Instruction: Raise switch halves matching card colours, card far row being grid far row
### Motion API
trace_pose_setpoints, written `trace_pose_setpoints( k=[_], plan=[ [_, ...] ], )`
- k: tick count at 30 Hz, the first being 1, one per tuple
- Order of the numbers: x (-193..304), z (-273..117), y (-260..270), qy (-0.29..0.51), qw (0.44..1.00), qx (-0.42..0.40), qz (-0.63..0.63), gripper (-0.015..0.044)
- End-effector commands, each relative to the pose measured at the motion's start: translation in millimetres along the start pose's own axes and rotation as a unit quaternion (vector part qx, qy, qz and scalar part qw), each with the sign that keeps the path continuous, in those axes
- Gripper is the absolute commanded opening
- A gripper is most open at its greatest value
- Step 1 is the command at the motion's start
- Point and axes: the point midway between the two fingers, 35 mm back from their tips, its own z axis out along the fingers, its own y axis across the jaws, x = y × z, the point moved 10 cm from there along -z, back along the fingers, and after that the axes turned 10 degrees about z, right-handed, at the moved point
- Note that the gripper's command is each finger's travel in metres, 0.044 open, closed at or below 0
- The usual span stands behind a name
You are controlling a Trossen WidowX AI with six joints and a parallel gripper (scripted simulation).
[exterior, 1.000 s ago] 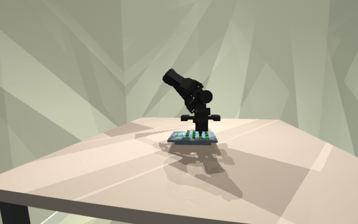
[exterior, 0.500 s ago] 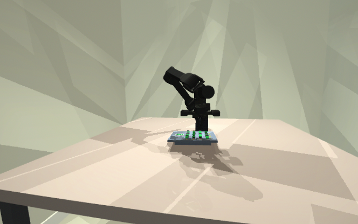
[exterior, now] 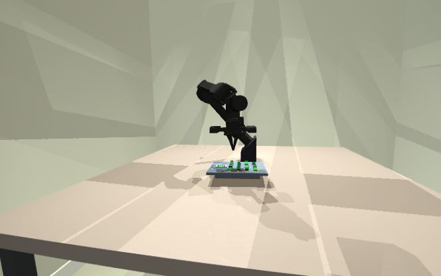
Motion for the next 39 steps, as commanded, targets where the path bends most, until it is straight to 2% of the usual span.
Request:
trace_pose_setpoints(
  k=[1,3,8,27,39],
  plan=[
    [8,-2,-12,-0.005,1.0,0.001,-0.004,0.0],
    [8,0,-12,-0.005,1.0,0.001,-0.004,0.0],
    [11,33,-13,-0.018,1.0,-0.001,-0.004,0.0],
    [11,57,-13,-0.018,1.0,0.0,-0.004,0.0],
    [11,57,-13,-0.018,1.0,0.0,-0.004,0.0]
  ],
)
